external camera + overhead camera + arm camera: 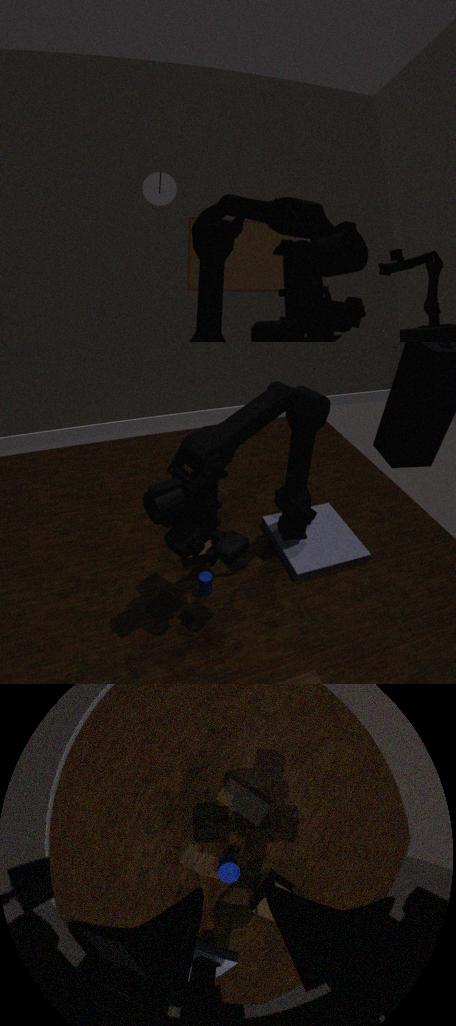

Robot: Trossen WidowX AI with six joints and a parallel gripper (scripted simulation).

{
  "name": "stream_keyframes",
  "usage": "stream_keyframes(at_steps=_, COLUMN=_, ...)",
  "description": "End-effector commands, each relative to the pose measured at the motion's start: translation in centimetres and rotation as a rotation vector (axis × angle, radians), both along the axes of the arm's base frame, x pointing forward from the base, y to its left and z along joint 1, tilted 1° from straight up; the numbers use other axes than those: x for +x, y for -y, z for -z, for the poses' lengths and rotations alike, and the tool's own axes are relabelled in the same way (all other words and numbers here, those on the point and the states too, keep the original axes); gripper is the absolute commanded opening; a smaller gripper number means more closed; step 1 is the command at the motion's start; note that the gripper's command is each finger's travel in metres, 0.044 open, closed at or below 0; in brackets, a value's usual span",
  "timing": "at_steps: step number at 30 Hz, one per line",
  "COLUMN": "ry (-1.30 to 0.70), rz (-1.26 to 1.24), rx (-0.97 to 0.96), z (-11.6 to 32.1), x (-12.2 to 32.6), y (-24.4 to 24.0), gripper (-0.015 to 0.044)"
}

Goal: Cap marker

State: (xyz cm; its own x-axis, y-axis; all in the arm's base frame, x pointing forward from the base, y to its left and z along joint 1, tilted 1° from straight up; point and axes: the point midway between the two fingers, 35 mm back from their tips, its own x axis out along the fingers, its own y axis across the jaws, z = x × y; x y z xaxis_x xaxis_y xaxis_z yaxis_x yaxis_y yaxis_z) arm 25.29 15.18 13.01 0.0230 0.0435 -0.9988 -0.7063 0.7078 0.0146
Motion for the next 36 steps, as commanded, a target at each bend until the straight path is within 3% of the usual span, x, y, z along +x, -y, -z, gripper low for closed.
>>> stream_keyframes(at_steps=1, ry=-0.011, rz=0.018, rx=-0.025, z=0.0, x=-0.6, y=0.4, gripper=0.0253)
stream_keyframes(at_steps=6, ry=-0.011, rz=0.018, rx=-0.025, z=3.3, x=-0.5, y=0.5, gripper=0.0253)
stream_keyframes(at_steps=36, ry=-0.011, rz=0.018, rx=-0.025, z=7.8, x=-0.5, y=0.4, gripper=0.0253)
